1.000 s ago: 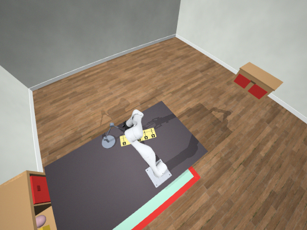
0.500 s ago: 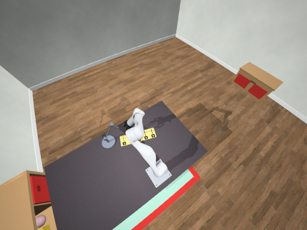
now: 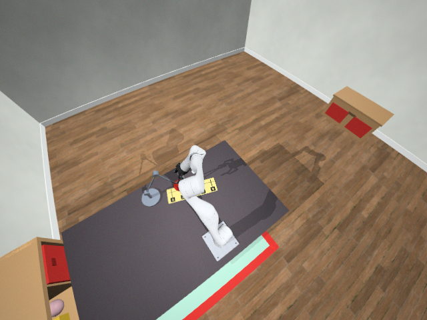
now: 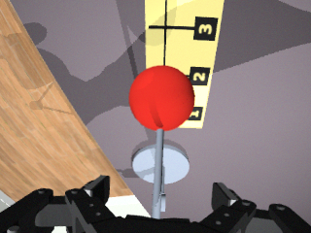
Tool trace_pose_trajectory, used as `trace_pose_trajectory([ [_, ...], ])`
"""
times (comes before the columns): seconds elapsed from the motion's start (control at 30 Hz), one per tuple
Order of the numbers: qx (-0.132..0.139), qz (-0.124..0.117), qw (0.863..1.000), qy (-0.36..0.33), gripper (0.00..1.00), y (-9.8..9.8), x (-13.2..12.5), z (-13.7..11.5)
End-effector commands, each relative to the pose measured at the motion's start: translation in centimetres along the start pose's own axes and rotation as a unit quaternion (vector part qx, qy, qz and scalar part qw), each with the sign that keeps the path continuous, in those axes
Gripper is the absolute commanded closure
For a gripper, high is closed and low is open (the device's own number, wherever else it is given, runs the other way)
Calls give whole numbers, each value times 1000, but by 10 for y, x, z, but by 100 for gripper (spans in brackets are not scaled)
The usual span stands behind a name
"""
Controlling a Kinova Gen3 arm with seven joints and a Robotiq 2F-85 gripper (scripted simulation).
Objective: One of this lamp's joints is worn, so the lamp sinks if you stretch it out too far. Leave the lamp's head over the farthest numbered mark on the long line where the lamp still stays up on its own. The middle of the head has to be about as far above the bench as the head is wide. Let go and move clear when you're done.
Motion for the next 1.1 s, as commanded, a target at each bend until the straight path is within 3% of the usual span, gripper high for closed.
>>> trace_pose_trajectory([
  [0.0,-1,-6,1000,1,0,15,-2,0],
  [0.3,0,-4,1000,1,0,51,-1,0],
  [1.07,0,0,1000,0,0,46,0,0],
])
Point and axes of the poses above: the point where the finger pads meet when closed, its own y axis back along the fingers, its own x axis across the jaws, z = x × y, the point moved 8 cm from there along y, back along the fingers, and after that the axes turned 13 degrees about y, right-handed, at the moved point
